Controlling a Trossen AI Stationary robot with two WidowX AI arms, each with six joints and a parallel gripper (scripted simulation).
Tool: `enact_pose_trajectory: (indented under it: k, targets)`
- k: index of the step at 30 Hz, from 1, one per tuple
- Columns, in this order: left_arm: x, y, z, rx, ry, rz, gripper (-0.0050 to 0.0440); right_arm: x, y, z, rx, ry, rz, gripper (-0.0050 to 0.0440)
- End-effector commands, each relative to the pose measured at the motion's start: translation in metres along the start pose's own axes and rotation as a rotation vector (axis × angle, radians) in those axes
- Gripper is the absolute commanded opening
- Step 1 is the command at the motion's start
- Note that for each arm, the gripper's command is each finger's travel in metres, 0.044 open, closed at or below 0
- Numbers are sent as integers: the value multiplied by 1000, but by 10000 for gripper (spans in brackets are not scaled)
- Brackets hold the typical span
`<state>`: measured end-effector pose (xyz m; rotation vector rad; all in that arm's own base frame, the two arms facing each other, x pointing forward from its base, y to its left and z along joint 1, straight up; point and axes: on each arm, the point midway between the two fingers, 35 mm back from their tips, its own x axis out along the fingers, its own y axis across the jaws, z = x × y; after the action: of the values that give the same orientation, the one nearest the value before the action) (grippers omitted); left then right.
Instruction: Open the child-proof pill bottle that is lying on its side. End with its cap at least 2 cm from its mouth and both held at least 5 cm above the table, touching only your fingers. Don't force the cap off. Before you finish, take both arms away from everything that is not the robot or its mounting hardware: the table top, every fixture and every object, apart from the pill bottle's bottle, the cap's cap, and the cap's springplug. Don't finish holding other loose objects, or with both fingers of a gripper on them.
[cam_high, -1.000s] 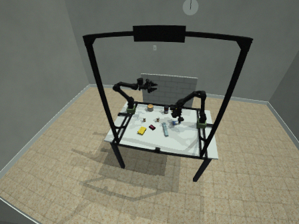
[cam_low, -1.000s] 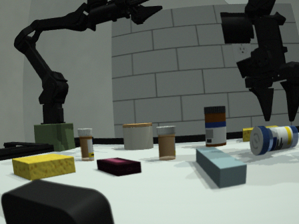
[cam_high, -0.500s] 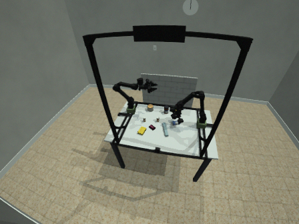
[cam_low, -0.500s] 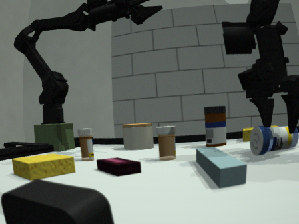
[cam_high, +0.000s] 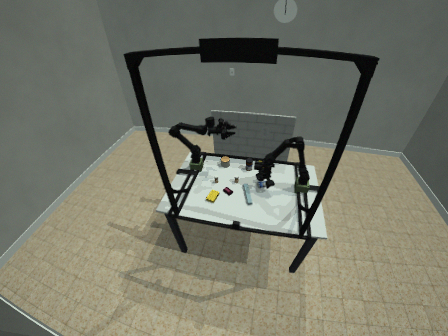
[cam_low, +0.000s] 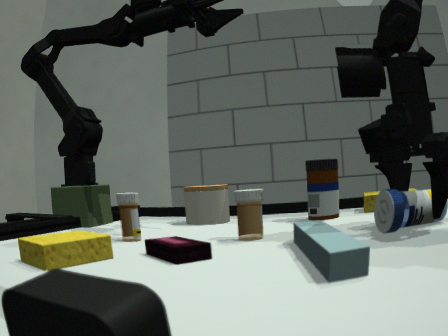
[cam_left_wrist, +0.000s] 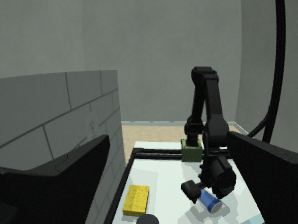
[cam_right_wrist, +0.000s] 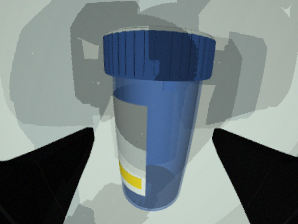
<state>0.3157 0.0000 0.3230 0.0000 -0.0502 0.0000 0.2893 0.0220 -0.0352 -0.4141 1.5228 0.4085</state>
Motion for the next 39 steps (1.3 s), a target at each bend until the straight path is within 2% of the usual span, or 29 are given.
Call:
enact_pose_trajectory:
  k: [1, 6, 15, 17, 19, 31, 39]
  targets:
    - [0, 0, 0, 0, 0, 0, 440, 8, 1, -2, 1, 7, 5, 440]
    - [0, 0, 0, 0, 0, 0, 440, 10, 1, -3, 1, 7, 6, 440]
    - [0, 0, 0, 0, 0, 0, 440, 10, 1, -3, 1, 7, 6, 224]
    - [0, 0, 0, 0, 0, 0, 440, 10, 1, -3, 1, 7, 6, 259]
    - [0, 0, 0, 0, 0, 0, 440, 10, 1, -3, 1, 7, 6, 259]
    - [0, 0, 0, 0, 0, 0, 440, 10, 1, -3, 1, 7, 6, 179]
    - [0, 0, 0, 0, 0, 0, 440, 10, 1, -3, 1, 7, 6, 179]
